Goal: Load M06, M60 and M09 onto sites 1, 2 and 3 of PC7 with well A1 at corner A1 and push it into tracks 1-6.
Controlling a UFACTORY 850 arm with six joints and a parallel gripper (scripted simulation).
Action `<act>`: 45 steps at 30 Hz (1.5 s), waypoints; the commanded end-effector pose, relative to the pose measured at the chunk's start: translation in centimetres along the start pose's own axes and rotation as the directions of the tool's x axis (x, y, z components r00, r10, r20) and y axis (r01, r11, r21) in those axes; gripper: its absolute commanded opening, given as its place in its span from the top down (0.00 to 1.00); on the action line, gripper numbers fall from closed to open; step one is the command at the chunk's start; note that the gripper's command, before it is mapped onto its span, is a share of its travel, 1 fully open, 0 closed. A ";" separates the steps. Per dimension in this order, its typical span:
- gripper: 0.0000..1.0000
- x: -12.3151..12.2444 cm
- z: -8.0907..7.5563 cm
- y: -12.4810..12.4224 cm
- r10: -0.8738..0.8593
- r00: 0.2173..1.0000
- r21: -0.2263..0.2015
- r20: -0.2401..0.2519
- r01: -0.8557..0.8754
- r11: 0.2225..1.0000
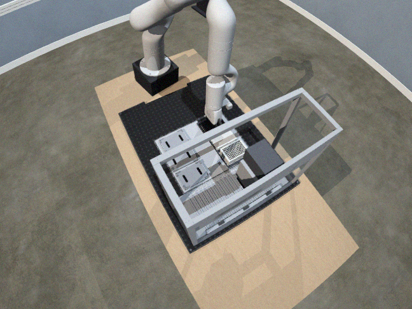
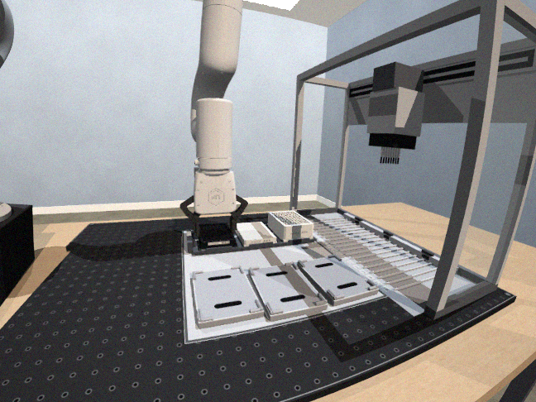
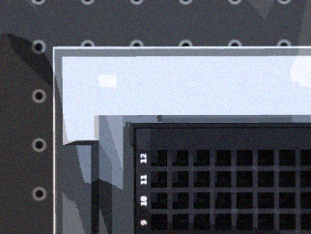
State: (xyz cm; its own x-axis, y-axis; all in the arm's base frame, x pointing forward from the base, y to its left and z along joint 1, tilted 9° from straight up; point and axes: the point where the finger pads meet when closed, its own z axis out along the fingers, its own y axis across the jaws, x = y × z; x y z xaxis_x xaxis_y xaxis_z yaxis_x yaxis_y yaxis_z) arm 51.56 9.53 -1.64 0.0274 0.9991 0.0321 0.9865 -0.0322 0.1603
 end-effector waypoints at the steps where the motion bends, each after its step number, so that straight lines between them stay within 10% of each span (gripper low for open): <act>1: 0.00 0.0 0.0 0.1 0.000 1.000 -0.001 0.000 0.000 1.000; 45: 0.00 0.0 -2.0 0.1 0.000 1.000 -0.001 0.000 0.000 1.000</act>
State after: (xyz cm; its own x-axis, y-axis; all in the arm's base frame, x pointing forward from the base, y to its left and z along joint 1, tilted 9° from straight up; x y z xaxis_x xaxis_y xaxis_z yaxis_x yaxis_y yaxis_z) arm 51.30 9.49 -0.12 0.0274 0.9991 0.0327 0.9866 -0.0323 0.1601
